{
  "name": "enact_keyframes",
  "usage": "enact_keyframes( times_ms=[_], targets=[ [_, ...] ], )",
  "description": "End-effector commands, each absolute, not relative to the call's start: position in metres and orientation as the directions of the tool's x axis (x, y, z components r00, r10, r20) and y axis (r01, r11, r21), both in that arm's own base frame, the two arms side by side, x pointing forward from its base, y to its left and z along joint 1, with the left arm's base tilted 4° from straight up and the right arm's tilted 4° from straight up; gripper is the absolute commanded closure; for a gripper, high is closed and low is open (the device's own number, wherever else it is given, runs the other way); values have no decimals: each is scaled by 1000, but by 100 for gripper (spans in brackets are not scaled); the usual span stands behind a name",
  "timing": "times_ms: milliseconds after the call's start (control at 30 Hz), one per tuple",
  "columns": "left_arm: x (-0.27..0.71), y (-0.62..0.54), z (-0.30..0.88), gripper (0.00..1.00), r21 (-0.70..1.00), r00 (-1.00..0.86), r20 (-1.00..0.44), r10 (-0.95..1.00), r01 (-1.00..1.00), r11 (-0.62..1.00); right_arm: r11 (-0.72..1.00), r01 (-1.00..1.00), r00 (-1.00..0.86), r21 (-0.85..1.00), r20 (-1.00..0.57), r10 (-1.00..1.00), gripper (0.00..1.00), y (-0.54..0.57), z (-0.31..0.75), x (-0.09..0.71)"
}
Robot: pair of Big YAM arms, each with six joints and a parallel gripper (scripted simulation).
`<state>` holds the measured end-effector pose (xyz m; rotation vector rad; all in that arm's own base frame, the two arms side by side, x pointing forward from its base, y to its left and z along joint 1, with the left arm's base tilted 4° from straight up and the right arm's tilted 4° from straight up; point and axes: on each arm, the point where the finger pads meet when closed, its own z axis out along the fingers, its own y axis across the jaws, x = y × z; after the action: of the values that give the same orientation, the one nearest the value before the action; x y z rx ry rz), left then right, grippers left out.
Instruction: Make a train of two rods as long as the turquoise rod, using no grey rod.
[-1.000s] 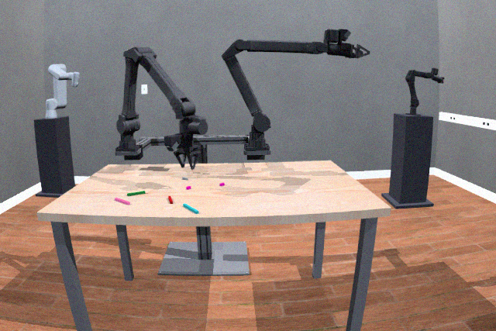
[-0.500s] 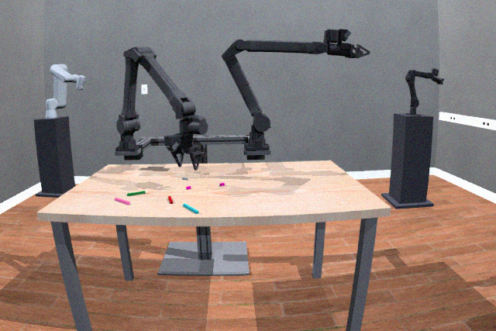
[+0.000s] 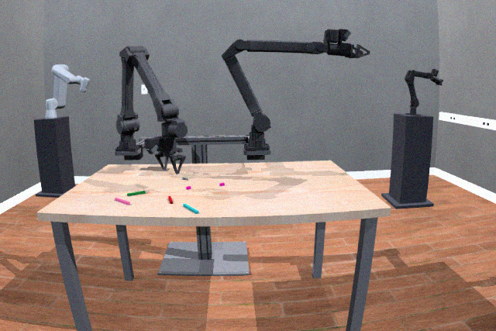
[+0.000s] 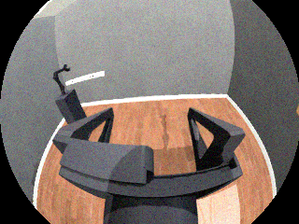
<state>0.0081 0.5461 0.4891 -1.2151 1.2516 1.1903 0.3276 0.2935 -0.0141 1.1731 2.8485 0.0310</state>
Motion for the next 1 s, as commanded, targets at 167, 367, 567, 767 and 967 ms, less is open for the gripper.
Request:
enact_keyframes(
  times_ms=[167,367,567,767,967],
  targets=[
    [5,542,505,0,0,0,-1000,8,-1000,8,553,828,-551,89,-45,833,0,162,-13,382],
    [5,542,505,0,0,0,-1000,8,-1000,8,549,832,-547,83,-43,836,0,152,-17,379],
    [5,542,505,0,0,0,-1000,8,-1000,8,544,835,-542,87,-46,839,77,152,-14,385],
    [5,542,505,0,0,0,-1000,8,-1000,8,540,837,-538,88,-45,842,77,152,-14,385],
    [5,542,505,0,0,0,-1000,8,-1000,8,540,837,-538,86,-45,842,77,152,-15,385]
  ],
)
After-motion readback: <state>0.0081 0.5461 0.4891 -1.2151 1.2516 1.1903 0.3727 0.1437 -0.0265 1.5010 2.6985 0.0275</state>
